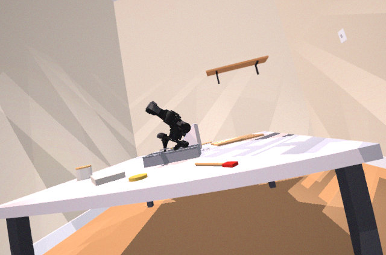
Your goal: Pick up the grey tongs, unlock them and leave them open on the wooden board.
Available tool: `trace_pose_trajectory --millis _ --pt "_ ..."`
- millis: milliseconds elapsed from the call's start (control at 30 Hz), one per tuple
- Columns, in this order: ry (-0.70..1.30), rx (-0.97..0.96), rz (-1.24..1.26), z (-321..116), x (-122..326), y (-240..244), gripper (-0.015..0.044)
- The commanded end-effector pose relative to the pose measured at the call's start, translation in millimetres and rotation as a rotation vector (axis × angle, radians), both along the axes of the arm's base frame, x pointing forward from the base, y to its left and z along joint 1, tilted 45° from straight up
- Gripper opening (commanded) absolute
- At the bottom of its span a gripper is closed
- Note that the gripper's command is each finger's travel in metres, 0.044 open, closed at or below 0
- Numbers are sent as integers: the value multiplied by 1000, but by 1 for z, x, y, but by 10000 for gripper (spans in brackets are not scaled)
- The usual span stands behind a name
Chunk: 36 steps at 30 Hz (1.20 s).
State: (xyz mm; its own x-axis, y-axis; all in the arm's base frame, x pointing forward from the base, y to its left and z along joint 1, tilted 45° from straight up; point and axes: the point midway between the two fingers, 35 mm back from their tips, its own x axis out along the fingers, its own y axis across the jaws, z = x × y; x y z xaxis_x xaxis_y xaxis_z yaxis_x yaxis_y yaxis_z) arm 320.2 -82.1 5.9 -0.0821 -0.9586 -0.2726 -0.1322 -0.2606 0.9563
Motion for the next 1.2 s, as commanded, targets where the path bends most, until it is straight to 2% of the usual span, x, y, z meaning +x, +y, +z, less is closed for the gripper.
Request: trace_pose_trajectory --millis 0,100,333,600,833,1033,1167 --pt "-5 -9 -5 -1 -2 -9 260" --pt "-7 -11 -7 -2 -3 -11 260" --pt "-6 -5 -5 -1 -1 -6 76" --pt "-6 -5 -5 -1 -1 -6 23" --pt "6 -1 3 4 -1 0 -150" --pt "102 18 58 50 -2 46 -150" --pt "106 18 60 53 -2 48 -150"
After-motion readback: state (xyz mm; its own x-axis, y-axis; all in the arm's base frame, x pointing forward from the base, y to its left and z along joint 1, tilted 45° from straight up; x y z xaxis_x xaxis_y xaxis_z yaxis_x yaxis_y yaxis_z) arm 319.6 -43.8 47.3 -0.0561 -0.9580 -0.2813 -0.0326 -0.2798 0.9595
